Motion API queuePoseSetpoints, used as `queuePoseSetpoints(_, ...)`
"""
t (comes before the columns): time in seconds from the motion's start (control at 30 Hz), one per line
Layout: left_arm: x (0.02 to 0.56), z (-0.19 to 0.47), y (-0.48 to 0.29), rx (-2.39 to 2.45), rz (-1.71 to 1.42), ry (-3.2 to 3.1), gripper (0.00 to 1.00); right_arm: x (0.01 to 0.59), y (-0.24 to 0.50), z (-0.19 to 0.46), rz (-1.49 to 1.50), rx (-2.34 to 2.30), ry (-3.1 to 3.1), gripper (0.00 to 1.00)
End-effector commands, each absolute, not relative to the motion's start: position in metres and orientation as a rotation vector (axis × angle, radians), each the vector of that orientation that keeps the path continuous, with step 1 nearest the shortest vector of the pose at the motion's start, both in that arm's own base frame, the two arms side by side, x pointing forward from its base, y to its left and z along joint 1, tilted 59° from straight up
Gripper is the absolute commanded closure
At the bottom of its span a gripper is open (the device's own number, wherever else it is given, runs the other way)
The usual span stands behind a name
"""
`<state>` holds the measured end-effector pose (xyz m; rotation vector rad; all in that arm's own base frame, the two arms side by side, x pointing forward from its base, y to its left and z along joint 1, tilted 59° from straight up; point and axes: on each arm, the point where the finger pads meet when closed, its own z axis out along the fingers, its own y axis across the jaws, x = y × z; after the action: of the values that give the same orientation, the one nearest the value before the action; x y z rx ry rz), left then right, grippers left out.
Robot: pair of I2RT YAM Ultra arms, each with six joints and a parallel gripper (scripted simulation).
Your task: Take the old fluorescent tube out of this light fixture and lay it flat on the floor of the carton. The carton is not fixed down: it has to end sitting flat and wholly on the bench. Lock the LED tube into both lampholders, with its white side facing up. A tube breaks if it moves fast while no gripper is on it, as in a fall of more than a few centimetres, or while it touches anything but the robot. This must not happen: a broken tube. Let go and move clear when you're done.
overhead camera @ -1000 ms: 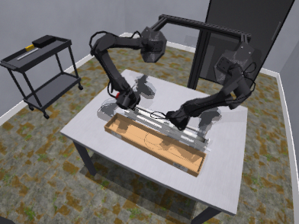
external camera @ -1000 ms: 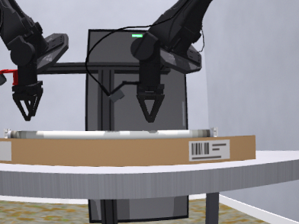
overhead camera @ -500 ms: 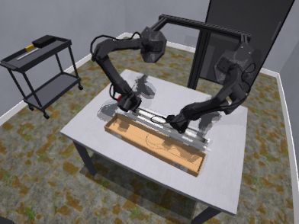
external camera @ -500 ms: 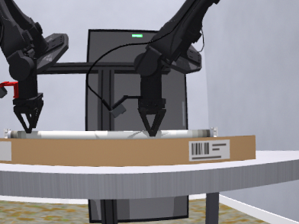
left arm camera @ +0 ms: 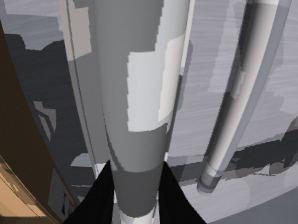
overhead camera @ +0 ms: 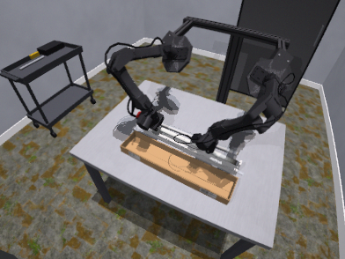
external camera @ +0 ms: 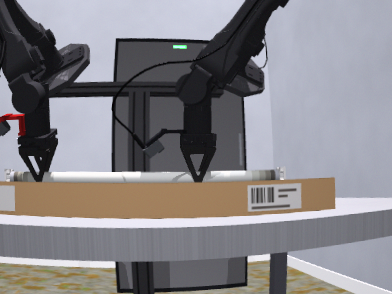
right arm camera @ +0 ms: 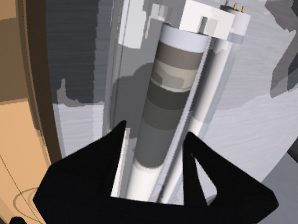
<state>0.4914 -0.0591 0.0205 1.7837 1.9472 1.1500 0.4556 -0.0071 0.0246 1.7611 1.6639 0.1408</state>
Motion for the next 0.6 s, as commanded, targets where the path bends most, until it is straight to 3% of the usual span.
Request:
queuePoseSetpoints(0.0,0.4969,0.0344,-0.0751,1.772,1.135,1.888,0.89,0.4547,0.0008,0.0252,0.146,1.739,1.673,0.51)
queuePoseSetpoints(0.43,0.4965,0.0306,-0.0755,1.78,1.133,1.89,0.89,0.4547,0.0008,0.0252,0.146,1.739,1.673,0.51)
queuePoseSetpoints(0.47,0.4965,0.0306,-0.0755,1.78,1.133,1.89,0.89,0.4547,0.0008,0.0252,0.146,1.739,1.673,0.89)
queuePoseSetpoints(0.57,0.4965,0.0306,-0.0755,1.78,1.133,1.89,0.89,0.4563,0.0011,0.0262,0.156,1.741,1.665,0.89)
